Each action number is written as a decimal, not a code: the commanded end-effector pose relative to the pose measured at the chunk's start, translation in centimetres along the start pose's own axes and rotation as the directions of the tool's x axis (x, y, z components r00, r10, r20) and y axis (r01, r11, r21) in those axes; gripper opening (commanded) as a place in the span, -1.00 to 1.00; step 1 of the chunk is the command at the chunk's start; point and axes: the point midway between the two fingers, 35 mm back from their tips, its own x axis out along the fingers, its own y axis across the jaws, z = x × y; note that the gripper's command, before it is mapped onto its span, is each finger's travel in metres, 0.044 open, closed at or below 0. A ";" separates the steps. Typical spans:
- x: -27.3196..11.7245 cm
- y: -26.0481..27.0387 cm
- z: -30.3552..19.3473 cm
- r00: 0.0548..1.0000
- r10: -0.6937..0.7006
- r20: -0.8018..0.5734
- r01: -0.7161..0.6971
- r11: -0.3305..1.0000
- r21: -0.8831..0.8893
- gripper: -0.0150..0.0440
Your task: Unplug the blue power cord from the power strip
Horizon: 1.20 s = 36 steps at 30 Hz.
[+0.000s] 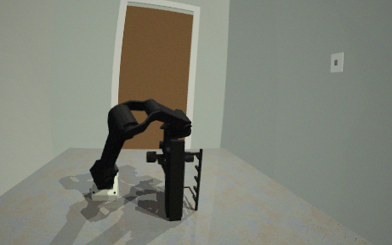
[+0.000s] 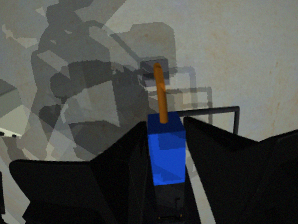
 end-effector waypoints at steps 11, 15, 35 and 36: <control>-0.4 0.1 1.5 1.000 -0.013 0.012 0.013 1.000 -0.003 -0.05; -0.4 0.1 1.5 1.000 -0.013 0.012 0.013 1.000 -0.003 0.31; -1.7 0.1 7.5 1.000 -0.014 0.016 0.014 1.000 -0.002 1.00; -1.7 0.1 7.5 1.000 -0.014 0.016 0.014 1.000 -0.002 1.00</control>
